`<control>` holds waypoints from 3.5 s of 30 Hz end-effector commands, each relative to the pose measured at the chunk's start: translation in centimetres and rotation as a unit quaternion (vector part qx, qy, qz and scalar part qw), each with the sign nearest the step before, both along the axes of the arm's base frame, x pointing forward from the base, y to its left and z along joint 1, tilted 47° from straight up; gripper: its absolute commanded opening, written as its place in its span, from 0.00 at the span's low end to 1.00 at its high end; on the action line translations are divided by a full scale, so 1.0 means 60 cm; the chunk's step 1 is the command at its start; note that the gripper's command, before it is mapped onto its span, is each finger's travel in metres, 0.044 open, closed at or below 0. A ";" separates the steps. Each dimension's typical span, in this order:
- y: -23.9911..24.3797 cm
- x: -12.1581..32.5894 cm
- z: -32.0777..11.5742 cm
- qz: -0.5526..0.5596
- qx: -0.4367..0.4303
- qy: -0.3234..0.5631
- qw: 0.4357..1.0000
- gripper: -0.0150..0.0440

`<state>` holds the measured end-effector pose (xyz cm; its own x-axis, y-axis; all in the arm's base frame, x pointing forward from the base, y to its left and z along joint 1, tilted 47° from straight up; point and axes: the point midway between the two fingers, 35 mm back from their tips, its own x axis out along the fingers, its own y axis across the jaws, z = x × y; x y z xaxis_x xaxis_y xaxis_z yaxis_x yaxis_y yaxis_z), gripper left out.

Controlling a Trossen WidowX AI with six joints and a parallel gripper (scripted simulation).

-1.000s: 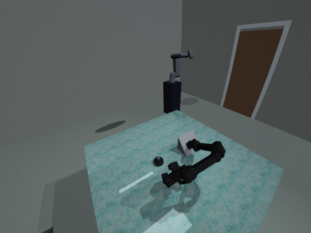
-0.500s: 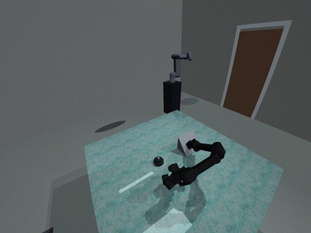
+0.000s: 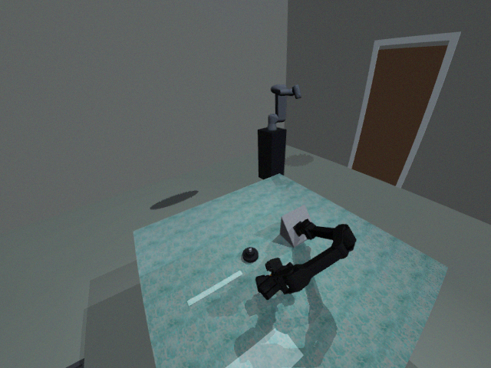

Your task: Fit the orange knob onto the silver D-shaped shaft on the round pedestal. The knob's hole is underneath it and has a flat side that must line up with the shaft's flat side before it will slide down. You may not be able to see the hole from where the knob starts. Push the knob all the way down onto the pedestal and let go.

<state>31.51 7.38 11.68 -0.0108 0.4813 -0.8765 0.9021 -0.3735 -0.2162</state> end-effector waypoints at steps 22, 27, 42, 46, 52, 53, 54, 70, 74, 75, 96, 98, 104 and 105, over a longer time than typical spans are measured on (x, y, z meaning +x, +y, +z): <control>-0.020 -0.008 -0.004 -0.023 0.092 -0.038 0.995 0.56; -0.028 -0.012 -0.006 -0.032 0.130 -0.053 0.990 0.56; -0.050 -0.024 -0.019 -0.060 0.244 -0.100 0.963 0.56; -0.055 -0.027 -0.023 -0.067 0.274 -0.113 0.953 0.56; -0.063 -0.032 -0.030 -0.078 0.318 -0.131 0.936 0.56; -0.064 -0.033 -0.032 -0.080 0.325 -0.134 0.933 0.56; -0.065 -0.034 -0.033 -0.082 0.333 -0.137 0.929 0.56; -0.078 -0.046 -0.055 -0.106 0.439 -0.181 0.874 0.56; -0.080 -0.050 -0.060 -0.114 0.461 -0.183 0.861 0.56; -0.081 -0.050 -0.061 -0.116 0.464 -0.183 0.859 0.56; -0.083 -0.050 -0.063 -0.120 0.468 -0.183 0.856 0.56; -0.083 -0.050 -0.063 -0.120 0.468 -0.183 0.856 0.56; -0.083 -0.050 -0.063 -0.120 0.468 -0.183 0.856 0.56; -0.083 -0.050 -0.063 -0.120 0.468 -0.183 0.856 0.56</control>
<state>28.87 2.70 8.22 0.3934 0.9190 -0.0255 0.8901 -0.3876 -0.2398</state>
